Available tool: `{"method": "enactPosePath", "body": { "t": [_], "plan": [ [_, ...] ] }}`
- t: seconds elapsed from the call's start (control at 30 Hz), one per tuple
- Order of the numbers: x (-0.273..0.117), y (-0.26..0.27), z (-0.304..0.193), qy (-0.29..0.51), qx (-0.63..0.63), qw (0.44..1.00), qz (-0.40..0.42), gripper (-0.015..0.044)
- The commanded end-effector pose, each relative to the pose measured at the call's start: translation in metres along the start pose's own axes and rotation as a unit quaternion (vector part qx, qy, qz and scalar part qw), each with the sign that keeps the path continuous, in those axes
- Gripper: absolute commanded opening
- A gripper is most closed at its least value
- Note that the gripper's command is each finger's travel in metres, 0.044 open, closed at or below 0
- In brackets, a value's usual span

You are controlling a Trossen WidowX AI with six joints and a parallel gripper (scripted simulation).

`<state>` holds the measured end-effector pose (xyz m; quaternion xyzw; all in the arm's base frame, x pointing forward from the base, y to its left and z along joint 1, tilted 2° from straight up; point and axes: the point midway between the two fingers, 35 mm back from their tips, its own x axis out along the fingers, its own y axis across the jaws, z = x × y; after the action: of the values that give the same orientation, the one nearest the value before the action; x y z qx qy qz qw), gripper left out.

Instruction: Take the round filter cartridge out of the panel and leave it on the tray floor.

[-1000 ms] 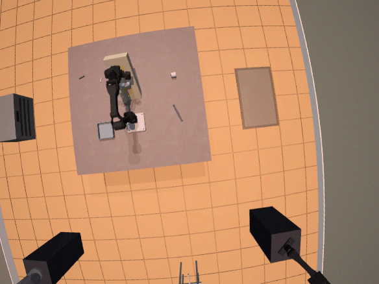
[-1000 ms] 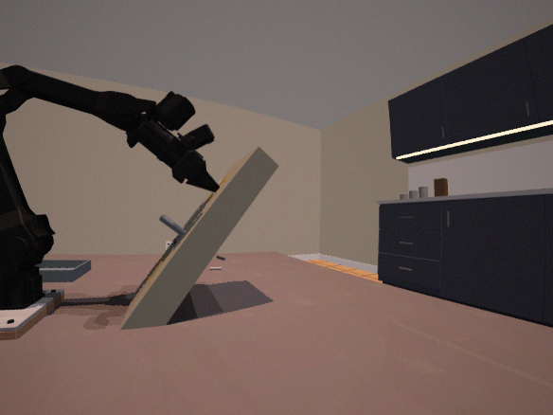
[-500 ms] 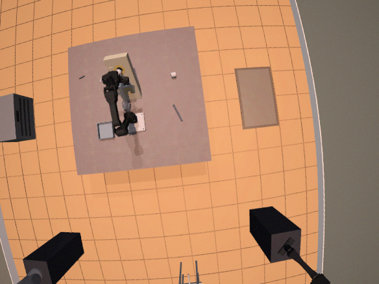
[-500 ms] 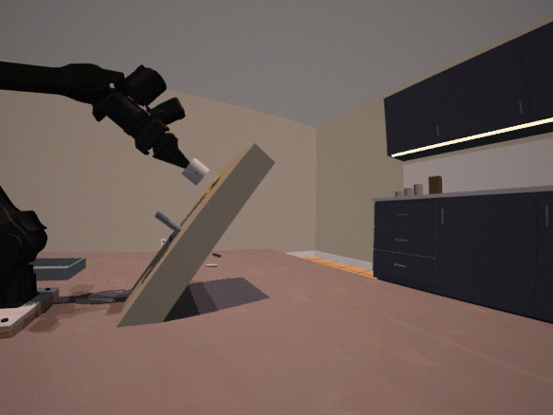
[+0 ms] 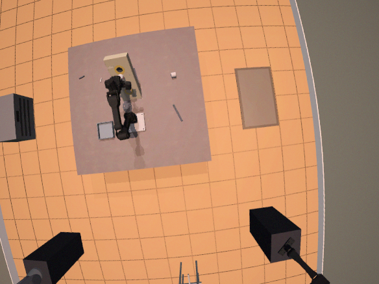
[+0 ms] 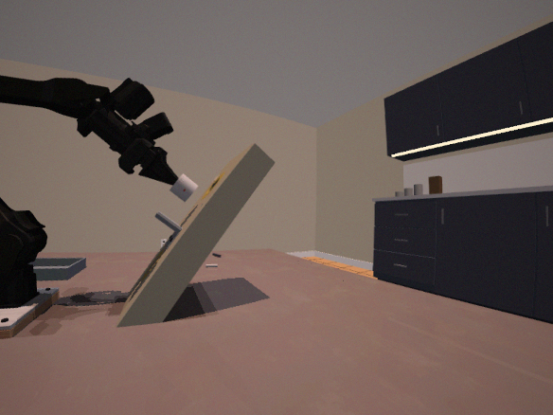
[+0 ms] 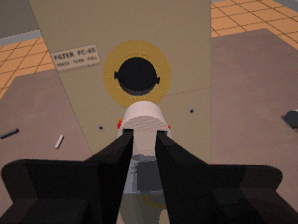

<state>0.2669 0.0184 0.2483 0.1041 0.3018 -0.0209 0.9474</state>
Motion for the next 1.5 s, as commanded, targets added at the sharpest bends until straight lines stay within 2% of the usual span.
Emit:
{"method": "enactPosePath", "body": {
  "t": [0.0,0.27,0.4,0.77,1.03,1.13,1.47],
  "plan": [
    [0.001,-0.003,-0.009,-0.004,0.003,1.000,-0.001,0.0000],
    [0.005,-0.009,-0.033,-0.004,0.003,1.000,-0.001,0.0000],
    [0.005,-0.008,-0.029,0.001,0.000,1.000,0.000,0.0105],
    [0.005,-0.009,-0.032,-0.004,0.003,1.000,-0.001,0.0106],
    [-0.004,0.009,0.036,-0.005,0.003,1.000,-0.001,0.0106],
    [-0.004,0.010,0.042,-0.005,0.003,1.000,-0.001,0.0106],
    [-0.050,0.026,0.099,-0.011,0.001,1.000,0.002,0.0368]
  ]
}}
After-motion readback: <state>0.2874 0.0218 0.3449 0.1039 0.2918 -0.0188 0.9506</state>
